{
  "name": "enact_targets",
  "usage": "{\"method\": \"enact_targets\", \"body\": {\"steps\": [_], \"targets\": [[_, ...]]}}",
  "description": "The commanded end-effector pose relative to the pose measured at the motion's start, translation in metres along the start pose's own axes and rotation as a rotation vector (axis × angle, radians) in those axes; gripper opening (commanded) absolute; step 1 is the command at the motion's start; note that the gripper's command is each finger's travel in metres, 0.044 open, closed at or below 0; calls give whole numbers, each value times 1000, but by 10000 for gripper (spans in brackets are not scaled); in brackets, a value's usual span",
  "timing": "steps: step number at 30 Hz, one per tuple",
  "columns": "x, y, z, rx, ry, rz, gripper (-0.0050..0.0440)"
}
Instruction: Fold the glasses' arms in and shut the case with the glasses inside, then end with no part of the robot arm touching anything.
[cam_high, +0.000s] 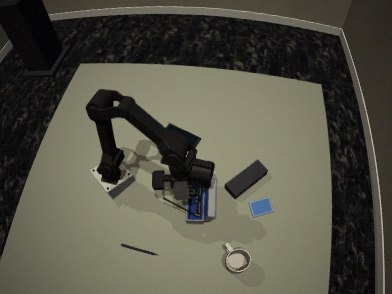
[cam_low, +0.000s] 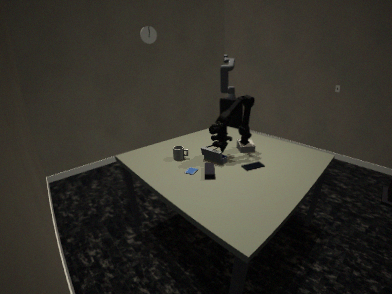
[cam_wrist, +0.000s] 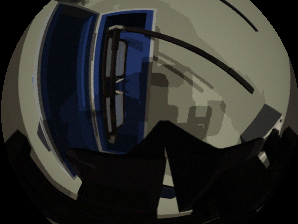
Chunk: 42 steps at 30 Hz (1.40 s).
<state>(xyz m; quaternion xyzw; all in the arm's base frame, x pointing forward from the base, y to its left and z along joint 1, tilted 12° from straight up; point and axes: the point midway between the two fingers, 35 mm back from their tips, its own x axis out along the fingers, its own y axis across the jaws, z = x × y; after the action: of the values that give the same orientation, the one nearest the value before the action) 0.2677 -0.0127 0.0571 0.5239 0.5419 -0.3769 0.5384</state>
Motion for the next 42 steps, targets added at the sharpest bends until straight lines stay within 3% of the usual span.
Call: {"method": "enact_targets", "body": {"steps": [1, 42], "targets": [[1, 0, 3, 0, 1, -4, 0], [1, 0, 11, 0, 1, -4, 0]]}}
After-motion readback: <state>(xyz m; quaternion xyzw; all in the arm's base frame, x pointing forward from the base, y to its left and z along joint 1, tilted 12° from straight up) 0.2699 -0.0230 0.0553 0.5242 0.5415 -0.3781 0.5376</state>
